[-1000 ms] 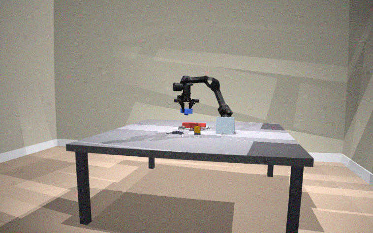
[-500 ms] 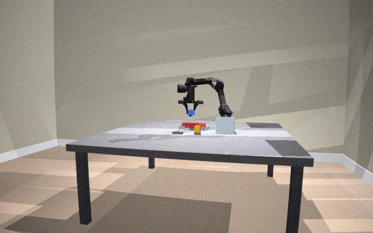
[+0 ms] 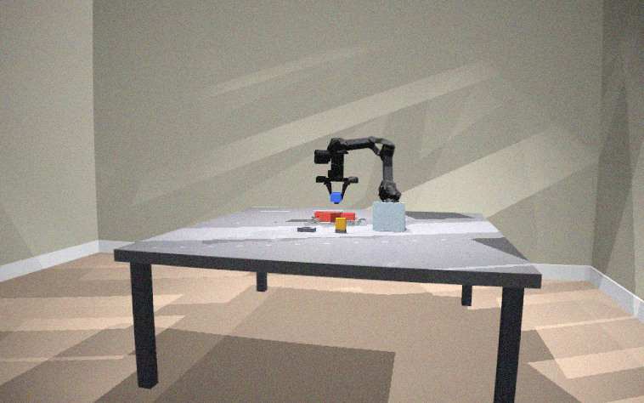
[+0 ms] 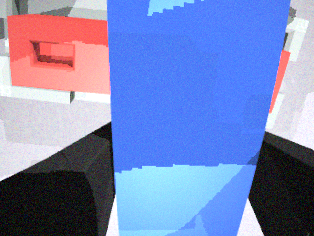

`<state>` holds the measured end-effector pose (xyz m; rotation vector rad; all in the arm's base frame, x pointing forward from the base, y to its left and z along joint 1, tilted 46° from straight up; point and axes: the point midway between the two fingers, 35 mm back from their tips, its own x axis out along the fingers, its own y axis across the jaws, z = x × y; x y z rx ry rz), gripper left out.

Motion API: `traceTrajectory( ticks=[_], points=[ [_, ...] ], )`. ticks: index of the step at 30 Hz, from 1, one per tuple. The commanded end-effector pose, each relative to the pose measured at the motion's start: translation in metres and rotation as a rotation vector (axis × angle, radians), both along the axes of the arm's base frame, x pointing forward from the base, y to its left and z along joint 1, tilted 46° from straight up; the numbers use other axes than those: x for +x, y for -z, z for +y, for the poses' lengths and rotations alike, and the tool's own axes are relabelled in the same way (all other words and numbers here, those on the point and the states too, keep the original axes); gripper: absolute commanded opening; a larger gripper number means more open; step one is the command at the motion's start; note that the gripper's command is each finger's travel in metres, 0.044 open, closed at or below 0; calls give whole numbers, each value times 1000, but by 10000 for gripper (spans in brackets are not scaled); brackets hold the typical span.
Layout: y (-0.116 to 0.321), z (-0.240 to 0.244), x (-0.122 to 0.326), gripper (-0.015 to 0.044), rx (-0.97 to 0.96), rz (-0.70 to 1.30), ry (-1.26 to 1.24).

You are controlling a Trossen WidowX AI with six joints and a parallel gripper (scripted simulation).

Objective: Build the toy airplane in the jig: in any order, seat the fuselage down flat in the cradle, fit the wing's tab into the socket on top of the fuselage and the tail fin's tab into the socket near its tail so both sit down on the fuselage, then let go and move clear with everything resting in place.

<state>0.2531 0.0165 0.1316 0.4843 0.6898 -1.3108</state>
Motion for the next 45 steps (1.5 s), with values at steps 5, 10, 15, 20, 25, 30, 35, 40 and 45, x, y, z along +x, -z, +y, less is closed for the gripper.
traceTrajectory(
  ticks=[5,10,15,20,25,30,35,40,45],
  points=[
    [-2,-15,-12,26,-3,-70,73],
    [-2,-15,-12,157,-3,-70,73],
    [-2,-15,-12,195,-3,-70,73],
    [-2,-15,-12,195,-3,-70,73],
    [-2,-15,-12,195,-3,-70,73],
    [-2,-15,-12,195,-3,-70,73],
    [-2,-15,-12,195,-3,-70,73],
    [2,-19,-11,195,-2,-70,73],
    [7,-25,-10,195,-1,-70,73]
  ],
)
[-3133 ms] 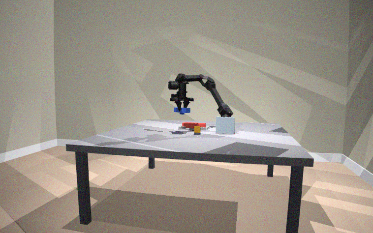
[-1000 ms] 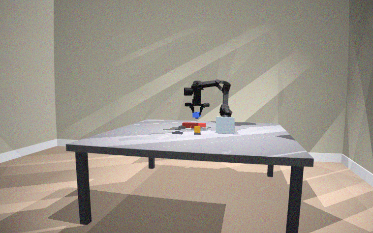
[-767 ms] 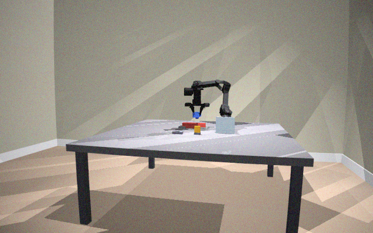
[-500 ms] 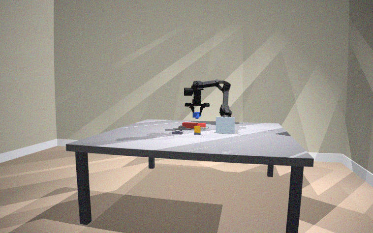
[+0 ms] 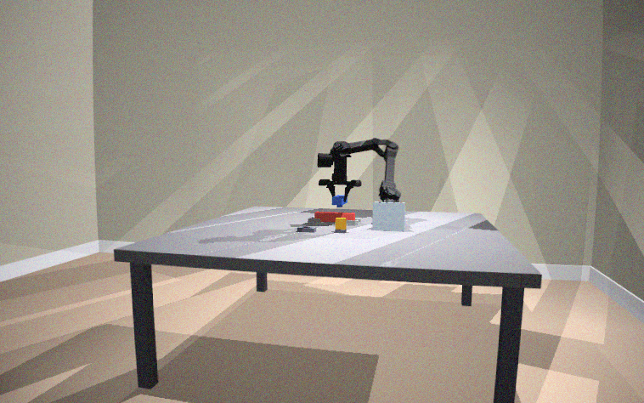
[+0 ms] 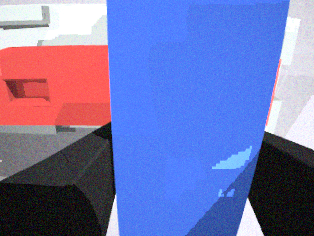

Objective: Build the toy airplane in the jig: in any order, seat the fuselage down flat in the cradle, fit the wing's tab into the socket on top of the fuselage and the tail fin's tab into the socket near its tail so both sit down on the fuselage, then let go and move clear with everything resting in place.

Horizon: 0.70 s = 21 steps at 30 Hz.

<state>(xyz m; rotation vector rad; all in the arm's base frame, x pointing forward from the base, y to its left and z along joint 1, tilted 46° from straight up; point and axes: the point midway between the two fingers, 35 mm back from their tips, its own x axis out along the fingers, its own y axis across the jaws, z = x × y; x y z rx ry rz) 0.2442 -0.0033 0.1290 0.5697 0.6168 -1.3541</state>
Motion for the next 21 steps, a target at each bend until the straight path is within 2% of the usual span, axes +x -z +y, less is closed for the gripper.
traceTrajectory(
  ticks=[1,21],
  points=[
    [6,-6,-1,195,-9,8,-3],
    [22,-25,1,195,-11,7,-3]
  ],
)
